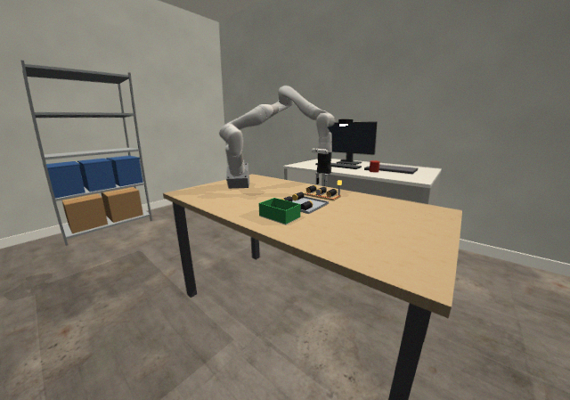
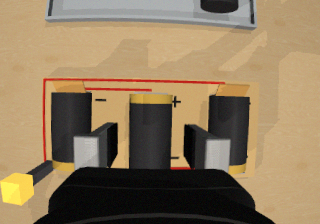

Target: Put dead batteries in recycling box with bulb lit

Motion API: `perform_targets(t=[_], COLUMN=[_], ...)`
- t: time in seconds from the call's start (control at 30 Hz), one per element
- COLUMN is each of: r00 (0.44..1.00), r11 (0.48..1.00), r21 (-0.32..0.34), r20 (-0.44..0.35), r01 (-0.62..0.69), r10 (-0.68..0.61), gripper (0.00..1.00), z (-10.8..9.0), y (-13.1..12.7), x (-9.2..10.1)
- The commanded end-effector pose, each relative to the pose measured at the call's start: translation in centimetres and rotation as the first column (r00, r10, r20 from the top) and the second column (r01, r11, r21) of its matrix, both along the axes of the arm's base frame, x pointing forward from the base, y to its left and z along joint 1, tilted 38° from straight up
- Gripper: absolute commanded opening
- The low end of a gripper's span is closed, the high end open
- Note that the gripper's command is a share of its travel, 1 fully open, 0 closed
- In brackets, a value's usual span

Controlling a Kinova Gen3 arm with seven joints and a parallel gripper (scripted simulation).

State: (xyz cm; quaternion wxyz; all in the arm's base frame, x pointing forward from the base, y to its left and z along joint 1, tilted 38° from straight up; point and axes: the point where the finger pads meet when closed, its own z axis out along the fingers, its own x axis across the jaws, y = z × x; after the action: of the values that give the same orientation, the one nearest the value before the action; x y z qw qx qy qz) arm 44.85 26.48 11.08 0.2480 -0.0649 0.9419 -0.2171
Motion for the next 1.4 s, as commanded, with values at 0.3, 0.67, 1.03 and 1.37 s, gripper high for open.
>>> perform_targets(t=[0.3,0.67,1.03,1.37], r00=[1.0,1.0,1.0,1.0], r11=[1.0,1.0,1.0,1.0], r21=[0.001,0.001,0.001,0.001], r20=[0.001,0.001,0.001,0.001], r01=[-0.001,-0.001,-0.001,-0.001], r10=[0.001,0.001,0.001,0.001], gripper=[0.9,0.9,0.9,0.9], z=[-0.6,-2.7,-3.4,-3.5], y=[-0.2,-1.2,-1.6,-1.6], x=[0.4,1.7,2.2,2.2])
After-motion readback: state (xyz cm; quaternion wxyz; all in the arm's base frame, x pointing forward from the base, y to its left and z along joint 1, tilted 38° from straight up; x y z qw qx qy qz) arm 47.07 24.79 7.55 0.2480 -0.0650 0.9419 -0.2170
